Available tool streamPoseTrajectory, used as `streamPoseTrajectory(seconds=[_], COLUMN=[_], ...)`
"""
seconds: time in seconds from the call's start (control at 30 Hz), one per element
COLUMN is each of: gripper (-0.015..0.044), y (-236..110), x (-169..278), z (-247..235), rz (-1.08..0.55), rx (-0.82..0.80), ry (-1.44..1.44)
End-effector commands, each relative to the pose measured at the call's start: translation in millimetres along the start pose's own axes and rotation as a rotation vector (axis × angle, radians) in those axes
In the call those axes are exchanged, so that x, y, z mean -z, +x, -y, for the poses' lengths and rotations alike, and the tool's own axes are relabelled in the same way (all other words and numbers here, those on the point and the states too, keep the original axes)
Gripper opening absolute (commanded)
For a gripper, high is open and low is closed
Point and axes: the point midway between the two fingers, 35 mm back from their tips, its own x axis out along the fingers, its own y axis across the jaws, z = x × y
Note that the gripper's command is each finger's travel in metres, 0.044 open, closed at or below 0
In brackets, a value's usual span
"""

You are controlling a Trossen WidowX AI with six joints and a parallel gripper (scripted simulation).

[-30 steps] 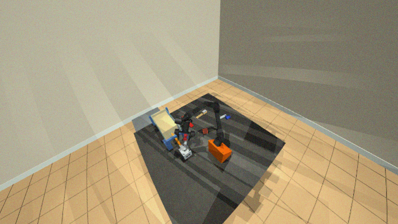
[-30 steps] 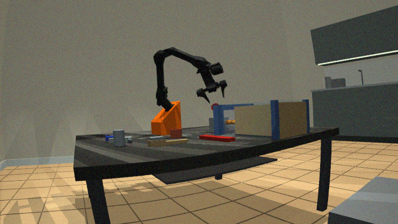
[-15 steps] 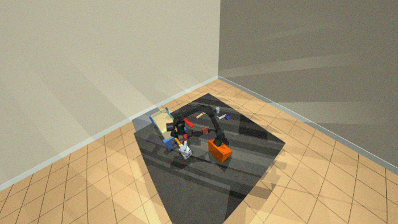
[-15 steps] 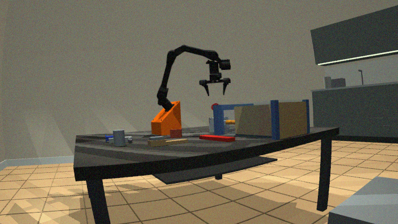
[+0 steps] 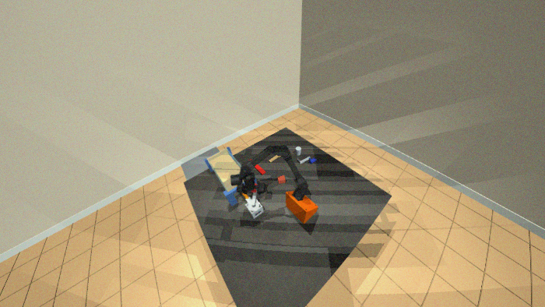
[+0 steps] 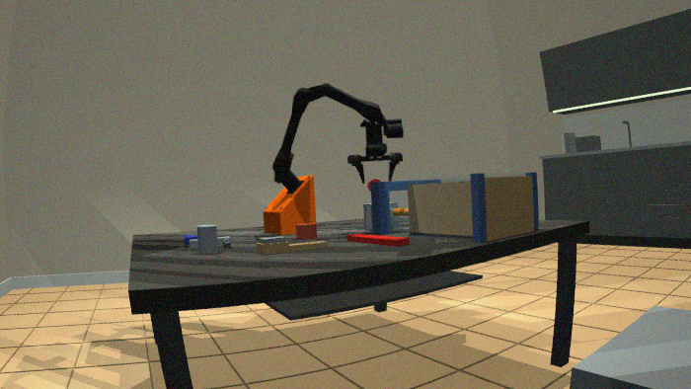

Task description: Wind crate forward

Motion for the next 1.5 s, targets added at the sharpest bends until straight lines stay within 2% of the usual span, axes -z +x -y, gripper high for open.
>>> streamPoseTrajectory(seconds=[0.0, 0.4, 1.3, 1.47], gripper=[0.044, 0.044, 0.044, 0.0309], y=[25.1, 56.2, 73.0, 66.1], x=[-0.2, -0.7, -1.4, -2.8], z=[-1.9, -1.5, -2.4, -4.3], rz=[0.006, 0.007, 0.008, 0.01], rx=[-0.007, -0.007, -0.006, -0.022], ry=[-0.006, -0.005, -0.03, -0.013])
